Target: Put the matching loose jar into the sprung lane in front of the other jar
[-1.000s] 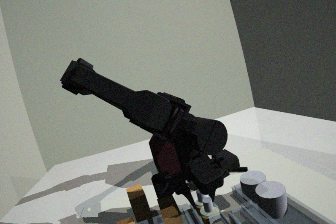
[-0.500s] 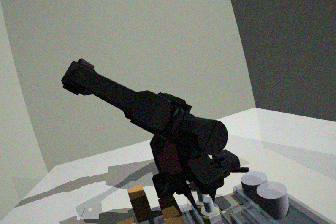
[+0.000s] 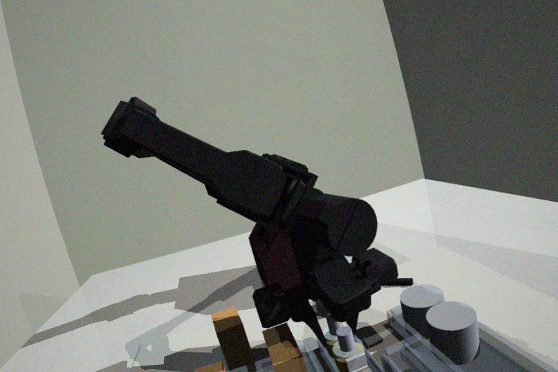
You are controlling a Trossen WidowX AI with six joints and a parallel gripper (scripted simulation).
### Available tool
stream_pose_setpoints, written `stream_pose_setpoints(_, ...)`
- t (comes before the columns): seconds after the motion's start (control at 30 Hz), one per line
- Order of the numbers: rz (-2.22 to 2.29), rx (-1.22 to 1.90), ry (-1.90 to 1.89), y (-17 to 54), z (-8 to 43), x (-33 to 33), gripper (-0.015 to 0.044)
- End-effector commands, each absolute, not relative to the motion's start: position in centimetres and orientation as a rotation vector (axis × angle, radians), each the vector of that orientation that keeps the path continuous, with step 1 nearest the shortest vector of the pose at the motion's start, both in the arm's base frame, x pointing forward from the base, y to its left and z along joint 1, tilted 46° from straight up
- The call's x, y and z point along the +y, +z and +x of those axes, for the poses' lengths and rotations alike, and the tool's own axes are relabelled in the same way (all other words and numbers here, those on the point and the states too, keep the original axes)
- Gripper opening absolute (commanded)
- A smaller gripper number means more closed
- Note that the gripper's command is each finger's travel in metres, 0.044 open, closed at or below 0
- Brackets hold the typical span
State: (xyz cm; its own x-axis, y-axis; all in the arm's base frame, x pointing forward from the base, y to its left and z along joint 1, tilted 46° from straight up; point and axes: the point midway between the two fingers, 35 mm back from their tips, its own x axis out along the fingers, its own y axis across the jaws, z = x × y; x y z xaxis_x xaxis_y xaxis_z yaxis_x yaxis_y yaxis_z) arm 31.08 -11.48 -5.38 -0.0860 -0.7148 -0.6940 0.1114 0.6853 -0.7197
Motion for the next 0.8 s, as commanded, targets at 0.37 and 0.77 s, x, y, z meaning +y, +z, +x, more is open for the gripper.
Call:
stream_pose_setpoints(0.37, -0.520, 1.507, -0.746, -5.40, 31.03, -11.46, 0.0053)
stream_pose_setpoints(0.77, -0.520, 1.507, -0.746, -5.35, 31.05, -11.40, 0.0282)
